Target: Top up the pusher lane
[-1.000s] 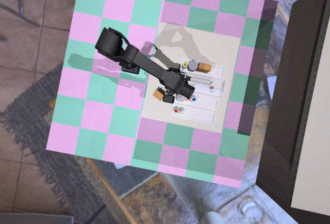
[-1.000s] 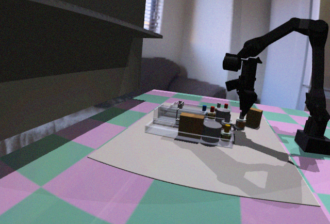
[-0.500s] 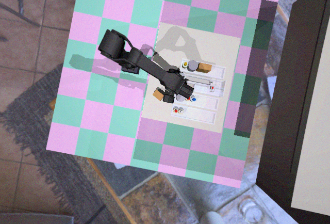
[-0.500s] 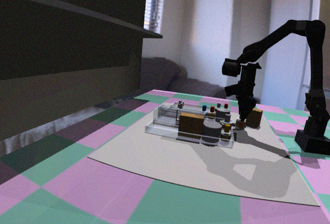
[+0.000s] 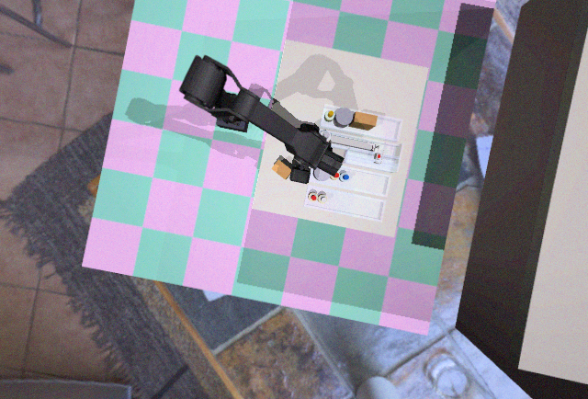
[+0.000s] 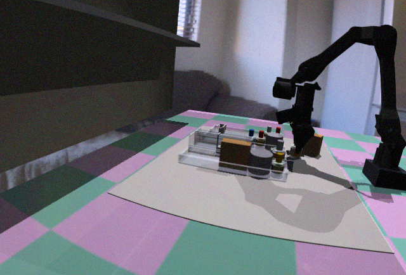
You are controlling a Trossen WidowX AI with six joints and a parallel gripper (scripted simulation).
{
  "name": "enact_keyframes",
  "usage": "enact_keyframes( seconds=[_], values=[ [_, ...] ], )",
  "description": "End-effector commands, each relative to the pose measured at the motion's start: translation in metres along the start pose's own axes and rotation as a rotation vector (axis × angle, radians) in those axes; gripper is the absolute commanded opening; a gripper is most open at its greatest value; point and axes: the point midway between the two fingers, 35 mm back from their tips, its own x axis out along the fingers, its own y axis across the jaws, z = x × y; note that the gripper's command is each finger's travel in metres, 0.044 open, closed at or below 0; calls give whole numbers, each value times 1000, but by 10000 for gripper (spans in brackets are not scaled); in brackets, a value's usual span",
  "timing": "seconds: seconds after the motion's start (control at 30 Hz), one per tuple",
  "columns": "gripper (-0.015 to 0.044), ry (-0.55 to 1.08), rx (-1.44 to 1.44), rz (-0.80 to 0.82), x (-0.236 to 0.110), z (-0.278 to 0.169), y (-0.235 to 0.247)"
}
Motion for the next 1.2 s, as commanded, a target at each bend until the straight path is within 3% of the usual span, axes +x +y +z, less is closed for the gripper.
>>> enact_keyframes(
  seconds=[0.0, 0.07, 0.3, 0.5, 0.83, 1.17],
  values=[
    [256, 3, -3, 4, 2, -1, 1],
    [204, 3, -3, 4, 2, -1, 1],
    [157, 3, -3, 4, 2, -1, 1],
    [0, 11, 24, -13, 0, -4, -12],
    [0, 15, 26, -3, -34, -1, -9],
    [0, 3, -2, 5, -99, -2, 8]
  ],
)
